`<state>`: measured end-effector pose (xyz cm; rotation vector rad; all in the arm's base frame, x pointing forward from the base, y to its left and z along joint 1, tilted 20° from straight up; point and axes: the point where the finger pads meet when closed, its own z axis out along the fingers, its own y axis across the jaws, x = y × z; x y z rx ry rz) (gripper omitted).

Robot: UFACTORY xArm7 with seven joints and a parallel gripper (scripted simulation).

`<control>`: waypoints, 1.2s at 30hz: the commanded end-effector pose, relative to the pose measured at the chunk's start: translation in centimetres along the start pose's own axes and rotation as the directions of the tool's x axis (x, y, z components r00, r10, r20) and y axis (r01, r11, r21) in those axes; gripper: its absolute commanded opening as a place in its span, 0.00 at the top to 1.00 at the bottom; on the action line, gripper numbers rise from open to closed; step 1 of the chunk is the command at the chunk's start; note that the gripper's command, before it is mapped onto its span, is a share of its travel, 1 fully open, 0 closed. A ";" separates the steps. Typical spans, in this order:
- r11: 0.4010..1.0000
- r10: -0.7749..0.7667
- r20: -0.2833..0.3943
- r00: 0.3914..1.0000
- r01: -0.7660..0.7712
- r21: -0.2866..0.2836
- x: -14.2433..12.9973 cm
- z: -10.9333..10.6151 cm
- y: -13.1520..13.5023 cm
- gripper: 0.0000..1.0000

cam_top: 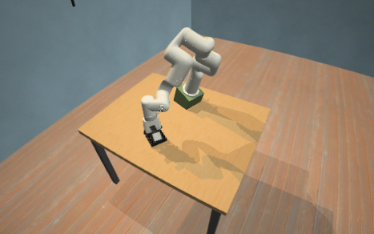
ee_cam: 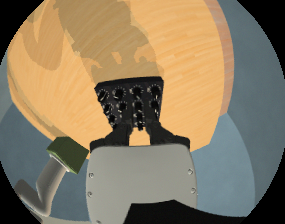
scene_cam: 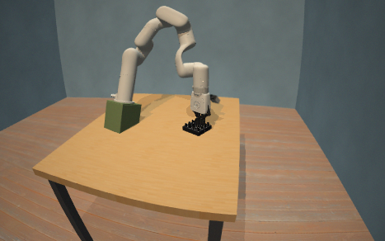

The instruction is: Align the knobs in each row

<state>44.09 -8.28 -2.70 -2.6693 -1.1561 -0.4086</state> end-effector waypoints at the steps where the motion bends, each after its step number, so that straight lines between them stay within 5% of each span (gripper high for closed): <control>1: 1.000 0.000 -0.001 1.000 0.000 -0.004 0.0 -0.1 0.2 0.81; 16: 1.000 0.000 -0.001 1.000 0.000 -0.004 0.0 -3.2 0.1 0.81; 36: 1.000 0.000 -0.001 1.000 0.000 -0.004 0.0 -3.7 0.1 0.81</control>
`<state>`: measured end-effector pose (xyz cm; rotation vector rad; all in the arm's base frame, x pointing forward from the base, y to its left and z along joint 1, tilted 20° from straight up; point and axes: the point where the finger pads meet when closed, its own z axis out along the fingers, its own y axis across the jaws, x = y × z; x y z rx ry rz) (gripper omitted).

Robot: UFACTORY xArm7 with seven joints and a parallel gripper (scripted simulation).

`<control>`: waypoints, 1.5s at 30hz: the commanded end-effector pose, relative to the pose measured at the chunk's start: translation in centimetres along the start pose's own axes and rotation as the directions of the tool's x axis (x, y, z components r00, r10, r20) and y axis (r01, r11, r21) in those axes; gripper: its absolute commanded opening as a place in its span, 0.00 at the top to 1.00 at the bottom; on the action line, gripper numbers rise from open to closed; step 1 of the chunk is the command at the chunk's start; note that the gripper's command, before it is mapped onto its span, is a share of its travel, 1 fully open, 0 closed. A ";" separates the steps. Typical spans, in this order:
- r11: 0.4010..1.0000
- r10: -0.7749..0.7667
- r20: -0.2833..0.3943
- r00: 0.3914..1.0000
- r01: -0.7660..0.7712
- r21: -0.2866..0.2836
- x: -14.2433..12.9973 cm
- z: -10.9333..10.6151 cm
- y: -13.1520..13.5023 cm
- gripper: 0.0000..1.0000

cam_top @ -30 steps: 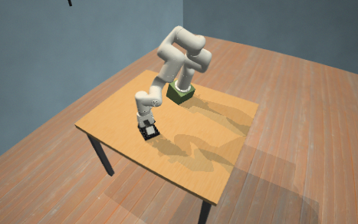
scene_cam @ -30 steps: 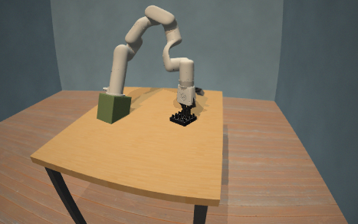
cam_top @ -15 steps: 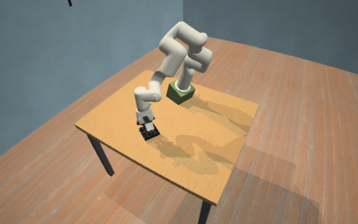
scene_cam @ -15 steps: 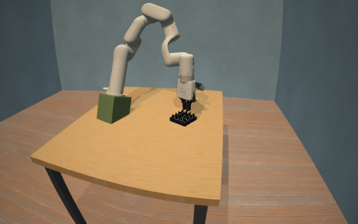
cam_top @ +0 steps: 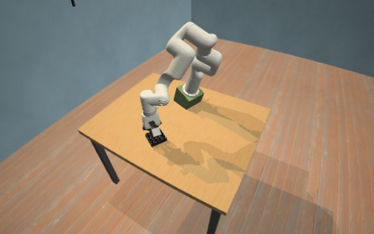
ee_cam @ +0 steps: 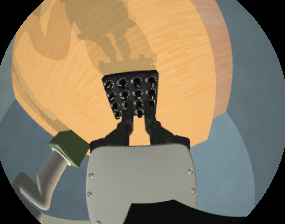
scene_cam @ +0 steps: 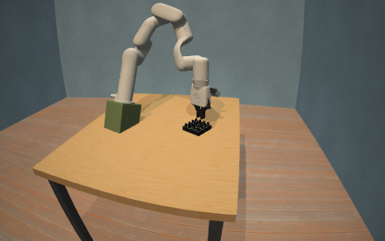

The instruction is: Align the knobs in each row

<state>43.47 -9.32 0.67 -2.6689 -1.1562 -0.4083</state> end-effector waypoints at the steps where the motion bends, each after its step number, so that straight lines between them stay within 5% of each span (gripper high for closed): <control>1: 1.000 0.000 -0.001 1.000 0.000 -0.004 0.0 -0.1 0.2 0.81; 9: 0.988 -0.153 -0.001 0.988 0.153 -0.003 0.0 -0.3 0.1 0.81; 20: 0.854 -0.520 -0.002 0.854 0.520 -0.001 0.0 -0.7 0.1 0.81; 31: 0.550 -0.835 -0.002 0.550 0.835 -0.002 0.1 -1.2 0.1 0.81; 33: 0.550 -0.835 -0.002 0.550 0.835 -0.002 0.1 -1.2 0.1 0.81; 35: 0.432 -0.902 -0.001 0.432 0.902 -0.002 0.1 -1.3 0.1 0.81; 37: 0.395 -0.919 -0.001 0.395 0.919 -0.002 0.1 -1.4 0.1 0.81; 45: 0.084 -0.996 0.001 0.084 0.996 -0.002 0.1 -1.8 0.1 0.81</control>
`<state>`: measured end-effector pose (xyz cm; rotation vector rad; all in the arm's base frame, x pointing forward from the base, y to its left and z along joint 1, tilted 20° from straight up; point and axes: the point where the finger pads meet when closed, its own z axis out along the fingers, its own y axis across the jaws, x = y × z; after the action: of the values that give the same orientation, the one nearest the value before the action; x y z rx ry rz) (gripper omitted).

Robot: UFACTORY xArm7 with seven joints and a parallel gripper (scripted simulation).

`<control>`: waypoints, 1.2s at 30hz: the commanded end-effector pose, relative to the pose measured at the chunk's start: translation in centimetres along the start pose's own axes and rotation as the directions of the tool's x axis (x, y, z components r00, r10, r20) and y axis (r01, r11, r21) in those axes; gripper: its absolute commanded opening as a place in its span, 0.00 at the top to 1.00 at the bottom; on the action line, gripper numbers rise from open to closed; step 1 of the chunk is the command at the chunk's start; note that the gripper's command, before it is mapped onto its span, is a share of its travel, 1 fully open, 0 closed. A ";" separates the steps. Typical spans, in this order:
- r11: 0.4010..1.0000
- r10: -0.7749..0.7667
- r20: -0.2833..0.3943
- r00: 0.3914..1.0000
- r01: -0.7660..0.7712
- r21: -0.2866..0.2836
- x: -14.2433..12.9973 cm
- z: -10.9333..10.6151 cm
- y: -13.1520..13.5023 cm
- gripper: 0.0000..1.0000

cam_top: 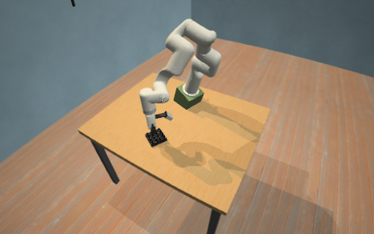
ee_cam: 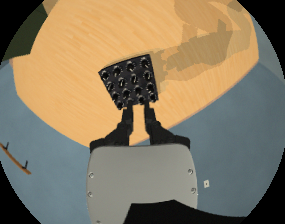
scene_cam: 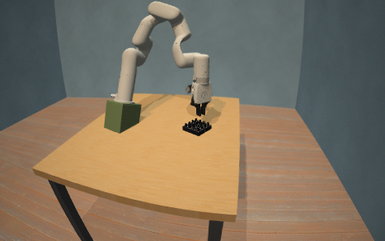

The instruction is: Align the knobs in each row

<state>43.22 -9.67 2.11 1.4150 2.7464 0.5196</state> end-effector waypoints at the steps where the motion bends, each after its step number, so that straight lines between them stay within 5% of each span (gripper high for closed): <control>1: 0.988 -0.155 0.006 0.988 0.155 -0.016 -0.2 -0.3 0.1 0.81; 12: 0.901 -0.434 0.012 0.901 0.435 -0.012 -0.2 -0.7 0.1 0.81; 36: 0.896 -0.445 0.013 0.896 0.445 -0.012 -0.2 -0.7 0.1 0.81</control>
<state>43.18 -9.86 2.67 0.7312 2.9143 0.5031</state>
